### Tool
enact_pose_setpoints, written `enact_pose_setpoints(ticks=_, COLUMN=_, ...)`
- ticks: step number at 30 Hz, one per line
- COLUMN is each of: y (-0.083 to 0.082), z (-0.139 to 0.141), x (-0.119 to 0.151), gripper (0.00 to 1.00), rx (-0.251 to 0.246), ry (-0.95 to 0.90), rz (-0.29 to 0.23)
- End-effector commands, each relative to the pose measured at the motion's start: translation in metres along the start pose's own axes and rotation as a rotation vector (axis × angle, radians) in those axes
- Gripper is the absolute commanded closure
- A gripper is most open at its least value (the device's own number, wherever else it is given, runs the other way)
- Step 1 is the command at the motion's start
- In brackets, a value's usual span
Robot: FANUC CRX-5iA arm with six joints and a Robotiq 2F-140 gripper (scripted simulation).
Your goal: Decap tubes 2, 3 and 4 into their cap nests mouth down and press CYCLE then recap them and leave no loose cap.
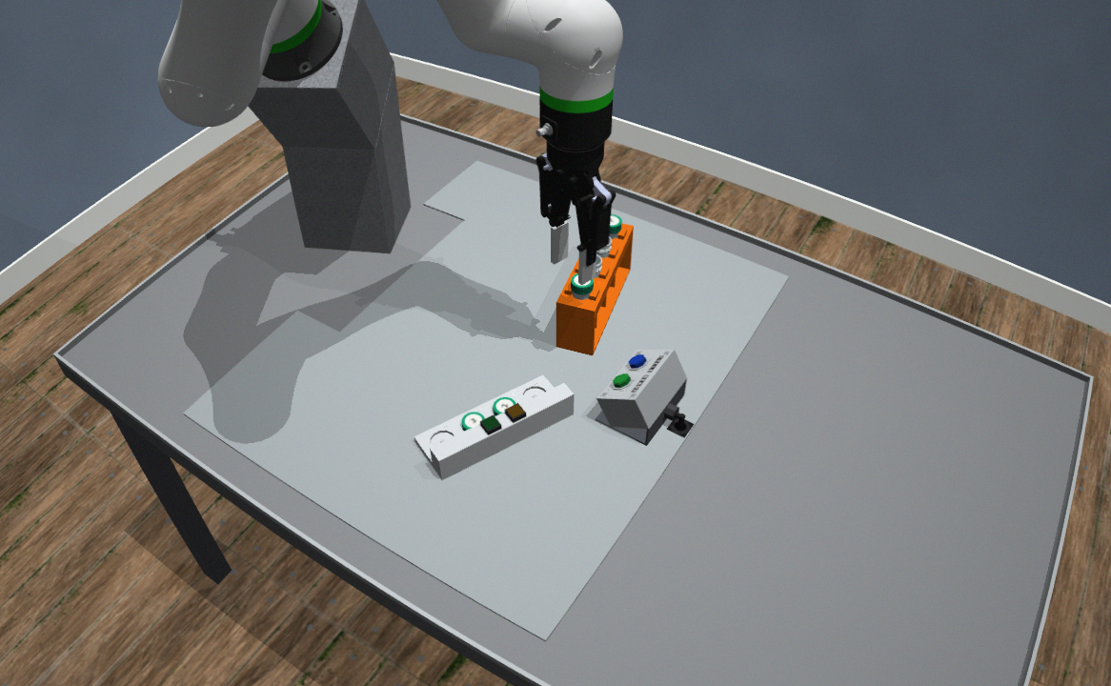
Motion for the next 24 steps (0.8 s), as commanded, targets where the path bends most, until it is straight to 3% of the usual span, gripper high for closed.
enact_pose_setpoints(ticks=1, y=0.001, z=-0.004, x=-0.022, gripper=0.65, rx=0.006, ry=0.003, rz=-0.003)
enact_pose_setpoints(ticks=7, y=0.001, z=-0.004, x=-0.022, gripper=0.65, rx=0.006, ry=0.003, rz=-0.003)
enact_pose_setpoints(ticks=21, y=0.036, z=-0.004, x=-0.022, gripper=0.65, rx=0.006, ry=0.003, rz=-0.003)
enact_pose_setpoints(ticks=24, y=0.036, z=-0.004, x=-0.022, gripper=0.65, rx=0.006, ry=0.003, rz=-0.003)
Point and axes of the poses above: the point where the finger pads meet when closed, its own y axis out along the fingers, its own z axis across the jaws, x = y × z, the point moved 9 cm from there along -y, back along the fingers, and after that the axes turned 2 degrees about y, right-handed, at the moved point
